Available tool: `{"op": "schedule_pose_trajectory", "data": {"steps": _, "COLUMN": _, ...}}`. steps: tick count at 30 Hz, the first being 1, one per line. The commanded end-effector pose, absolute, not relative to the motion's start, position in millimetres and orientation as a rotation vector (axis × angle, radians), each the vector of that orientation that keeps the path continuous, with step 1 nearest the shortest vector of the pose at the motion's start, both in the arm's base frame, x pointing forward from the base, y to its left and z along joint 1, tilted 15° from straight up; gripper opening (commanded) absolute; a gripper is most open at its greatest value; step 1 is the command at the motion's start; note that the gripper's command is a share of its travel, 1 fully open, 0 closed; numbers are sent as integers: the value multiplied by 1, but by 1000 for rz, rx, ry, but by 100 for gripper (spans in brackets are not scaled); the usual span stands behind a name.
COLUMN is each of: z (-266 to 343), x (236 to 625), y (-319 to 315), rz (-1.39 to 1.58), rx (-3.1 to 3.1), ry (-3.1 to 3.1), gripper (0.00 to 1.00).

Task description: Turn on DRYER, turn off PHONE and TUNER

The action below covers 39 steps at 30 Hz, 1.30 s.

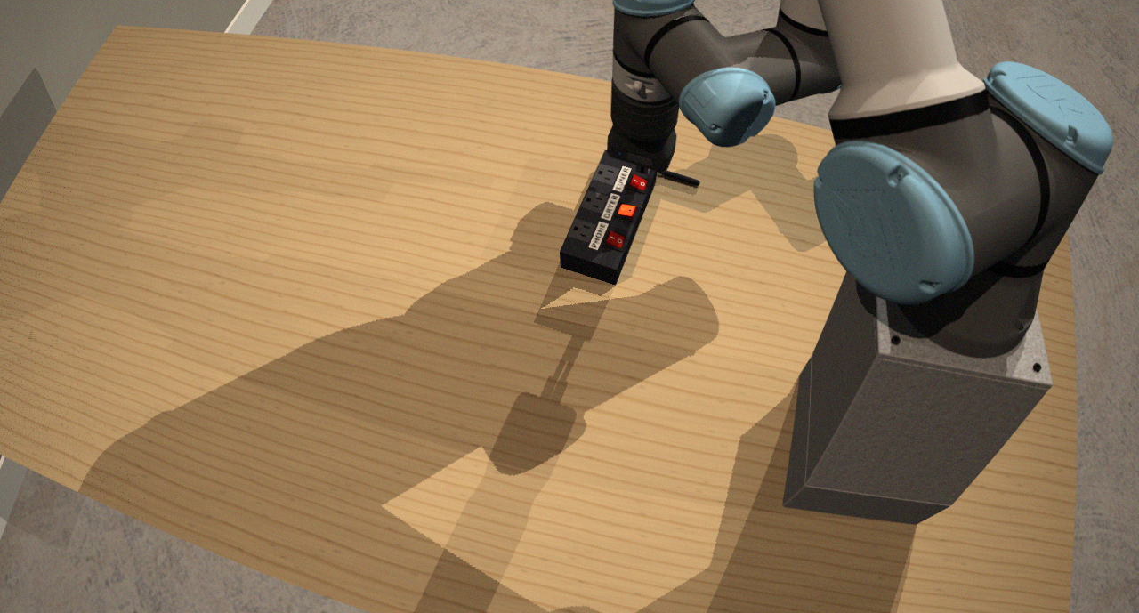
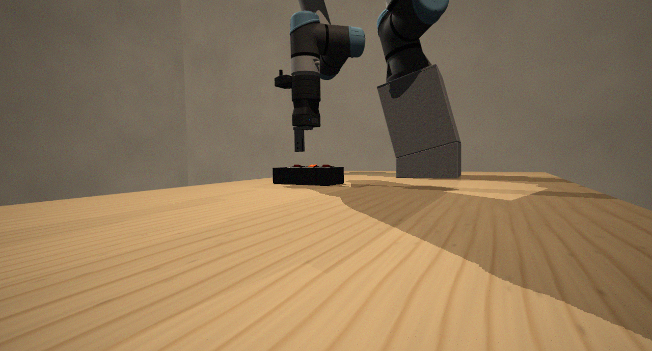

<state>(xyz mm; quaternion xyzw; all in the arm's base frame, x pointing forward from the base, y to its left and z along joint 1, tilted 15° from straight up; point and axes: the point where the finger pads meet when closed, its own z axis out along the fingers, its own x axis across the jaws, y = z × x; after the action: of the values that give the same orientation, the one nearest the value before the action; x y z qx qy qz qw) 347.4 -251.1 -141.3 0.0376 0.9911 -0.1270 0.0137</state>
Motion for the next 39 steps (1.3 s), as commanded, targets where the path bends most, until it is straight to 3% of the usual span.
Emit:
{"op": "schedule_pose_trajectory", "data": {"steps": 1, "z": -141, "x": 348, "y": -251, "rz": -396, "rx": 117, "ry": 3086, "gripper": 0}}
{"op": "schedule_pose_trajectory", "data": {"steps": 15, "z": -141, "x": 348, "y": -251, "rz": -396, "rx": 117, "ry": 3086, "gripper": 0}}
{"op": "schedule_pose_trajectory", "data": {"steps": 16, "z": -141, "x": 348, "y": -251, "rz": -396, "rx": 117, "ry": 3086, "gripper": 100}}
{"op": "schedule_pose_trajectory", "data": {"steps": 39, "z": -102, "x": 347, "y": -241, "rz": -396, "rx": 117, "ry": 3086, "gripper": 100}}
